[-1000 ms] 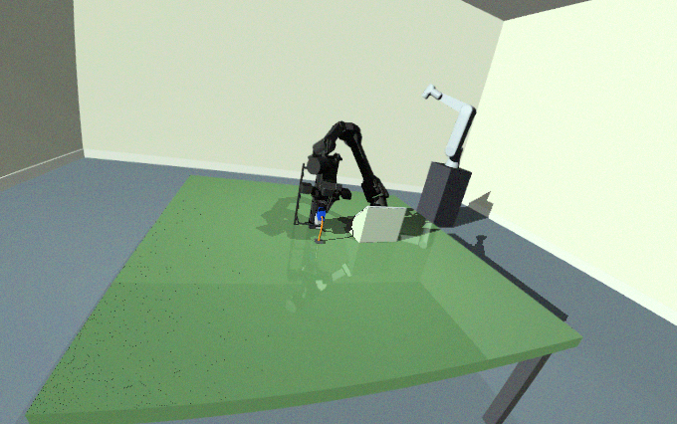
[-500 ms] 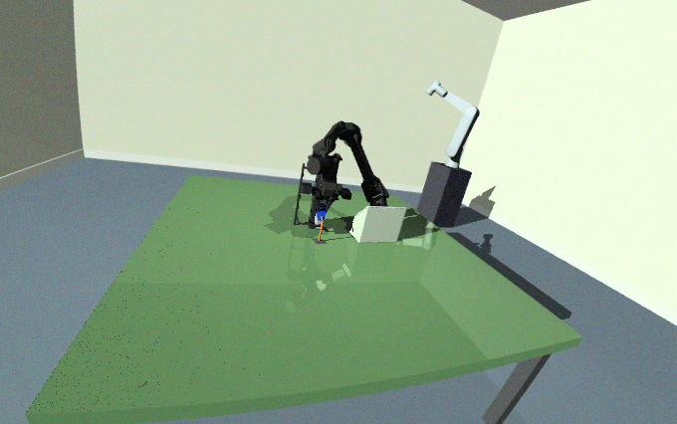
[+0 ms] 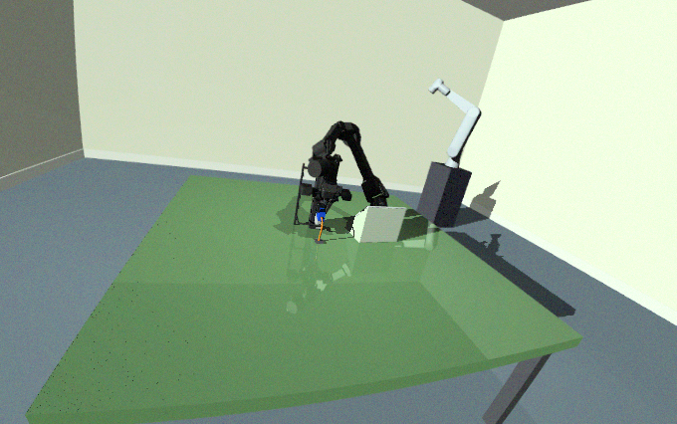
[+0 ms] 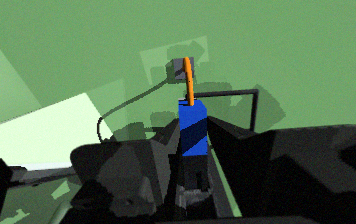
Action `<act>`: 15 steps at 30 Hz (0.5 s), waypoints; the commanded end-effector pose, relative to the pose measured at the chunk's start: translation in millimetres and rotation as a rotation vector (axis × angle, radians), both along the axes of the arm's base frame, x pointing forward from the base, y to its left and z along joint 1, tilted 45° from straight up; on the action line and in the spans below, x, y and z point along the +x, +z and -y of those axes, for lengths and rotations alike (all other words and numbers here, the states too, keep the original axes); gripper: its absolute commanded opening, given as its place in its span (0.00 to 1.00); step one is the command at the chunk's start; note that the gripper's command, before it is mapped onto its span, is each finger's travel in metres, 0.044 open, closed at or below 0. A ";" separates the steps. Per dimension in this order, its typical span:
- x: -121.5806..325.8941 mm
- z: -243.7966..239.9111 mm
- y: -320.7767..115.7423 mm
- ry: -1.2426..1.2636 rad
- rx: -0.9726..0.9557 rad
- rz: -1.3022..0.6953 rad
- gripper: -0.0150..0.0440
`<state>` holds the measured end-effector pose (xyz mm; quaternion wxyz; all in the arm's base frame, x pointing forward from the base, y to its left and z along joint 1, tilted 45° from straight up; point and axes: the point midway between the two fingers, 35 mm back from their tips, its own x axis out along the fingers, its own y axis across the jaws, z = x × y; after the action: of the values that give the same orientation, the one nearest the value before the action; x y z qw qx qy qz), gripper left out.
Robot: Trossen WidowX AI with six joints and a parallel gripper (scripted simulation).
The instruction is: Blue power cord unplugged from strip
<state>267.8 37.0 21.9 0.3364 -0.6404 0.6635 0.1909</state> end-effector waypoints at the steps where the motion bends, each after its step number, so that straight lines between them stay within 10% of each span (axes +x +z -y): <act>1: 6.6 -19.1 -11.7 0.008 0.044 0.008 0.25; 15: 10.8 -37.4 -24.3 0.009 0.045 0.007 0.25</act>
<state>269.6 37.9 17.2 0.3100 -0.6467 0.6741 0.1769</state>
